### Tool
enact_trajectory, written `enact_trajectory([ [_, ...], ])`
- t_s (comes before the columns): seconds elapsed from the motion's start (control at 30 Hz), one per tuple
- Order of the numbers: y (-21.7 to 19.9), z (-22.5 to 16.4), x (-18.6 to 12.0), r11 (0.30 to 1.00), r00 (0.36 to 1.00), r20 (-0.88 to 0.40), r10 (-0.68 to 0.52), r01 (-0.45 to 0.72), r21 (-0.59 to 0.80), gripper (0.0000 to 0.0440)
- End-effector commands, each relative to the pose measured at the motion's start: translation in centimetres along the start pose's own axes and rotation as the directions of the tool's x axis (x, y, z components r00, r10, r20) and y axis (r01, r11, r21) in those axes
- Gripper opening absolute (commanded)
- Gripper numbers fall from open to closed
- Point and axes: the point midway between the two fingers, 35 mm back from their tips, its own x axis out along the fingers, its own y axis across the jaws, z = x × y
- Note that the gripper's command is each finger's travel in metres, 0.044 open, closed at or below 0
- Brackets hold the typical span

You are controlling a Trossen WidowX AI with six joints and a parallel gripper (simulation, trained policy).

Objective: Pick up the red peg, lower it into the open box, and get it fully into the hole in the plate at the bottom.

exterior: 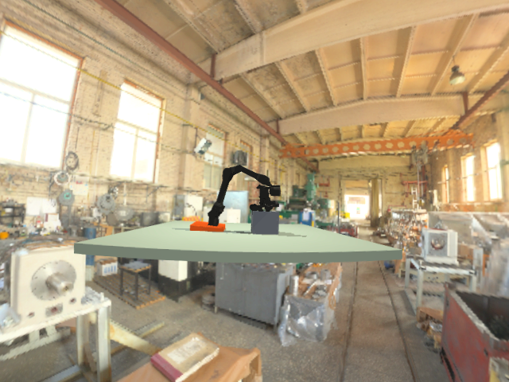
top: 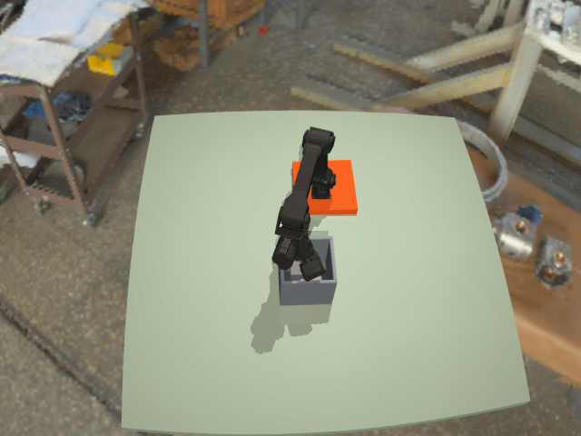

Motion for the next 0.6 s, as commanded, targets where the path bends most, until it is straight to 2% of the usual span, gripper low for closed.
enact_trajectory([
  [0.0, 0.8, 0.4, 0.0, 0.999, 0.999, -0.023, 0.03, -0.031, -0.023, 0.0128],
  [0.57, 3.2, 0.9, -3.1, 0.983, 0.982, -0.087, 0.165, -0.171, -0.07, 0.0124],
])
